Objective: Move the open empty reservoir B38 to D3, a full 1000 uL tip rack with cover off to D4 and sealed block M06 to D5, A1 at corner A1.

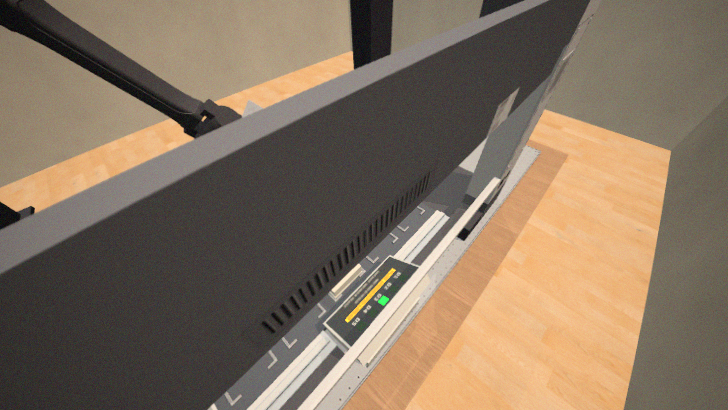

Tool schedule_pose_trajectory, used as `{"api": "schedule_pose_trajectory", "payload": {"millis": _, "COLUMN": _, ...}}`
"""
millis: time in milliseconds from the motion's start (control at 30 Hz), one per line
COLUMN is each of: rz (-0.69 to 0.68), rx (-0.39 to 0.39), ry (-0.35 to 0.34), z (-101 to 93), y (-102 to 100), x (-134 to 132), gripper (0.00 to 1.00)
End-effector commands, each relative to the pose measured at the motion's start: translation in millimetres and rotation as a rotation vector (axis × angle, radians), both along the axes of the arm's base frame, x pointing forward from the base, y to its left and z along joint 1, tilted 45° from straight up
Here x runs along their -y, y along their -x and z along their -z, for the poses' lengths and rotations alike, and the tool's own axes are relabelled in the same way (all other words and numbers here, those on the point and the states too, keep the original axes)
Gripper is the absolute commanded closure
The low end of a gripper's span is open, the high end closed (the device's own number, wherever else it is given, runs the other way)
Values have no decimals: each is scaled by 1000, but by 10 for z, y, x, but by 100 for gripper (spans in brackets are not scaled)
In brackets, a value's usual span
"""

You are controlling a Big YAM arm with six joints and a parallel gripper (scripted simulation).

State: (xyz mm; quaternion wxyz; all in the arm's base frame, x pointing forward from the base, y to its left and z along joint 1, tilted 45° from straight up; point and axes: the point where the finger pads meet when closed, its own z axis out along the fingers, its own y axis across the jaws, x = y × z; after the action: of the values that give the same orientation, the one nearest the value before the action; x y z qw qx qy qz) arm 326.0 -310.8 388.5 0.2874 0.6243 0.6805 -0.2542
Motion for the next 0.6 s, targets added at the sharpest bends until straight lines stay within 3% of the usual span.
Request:
{"api": "schedule_pose_trajectory", "payload": {"millis": 0, "rz": -17, "rx": 12, "ry": 27, "z": -361, "y": -17, "x": 129, "gripper": 100}}
{"api": "schedule_pose_trajectory", "payload": {"millis": 267, "rz": -15, "rx": 11, "ry": 30, "z": -514, "y": -24, "x": 273, "gripper": 100}}
{"api": "schedule_pose_trajectory", "payload": {"millis": 333, "rz": -39, "rx": 36, "ry": 47, "z": -643, "y": -26, "x": 141, "gripper": 100}}
{"api": "schedule_pose_trajectory", "payload": {"millis": 367, "rz": -22, "rx": 24, "ry": 33, "z": -490, "y": -26, "x": 192, "gripper": 100}}
{"api": "schedule_pose_trajectory", "payload": {"millis": 567, "rz": -22, "rx": 24, "ry": 33, "z": -488, "y": -25, "x": 191, "gripper": 100}}
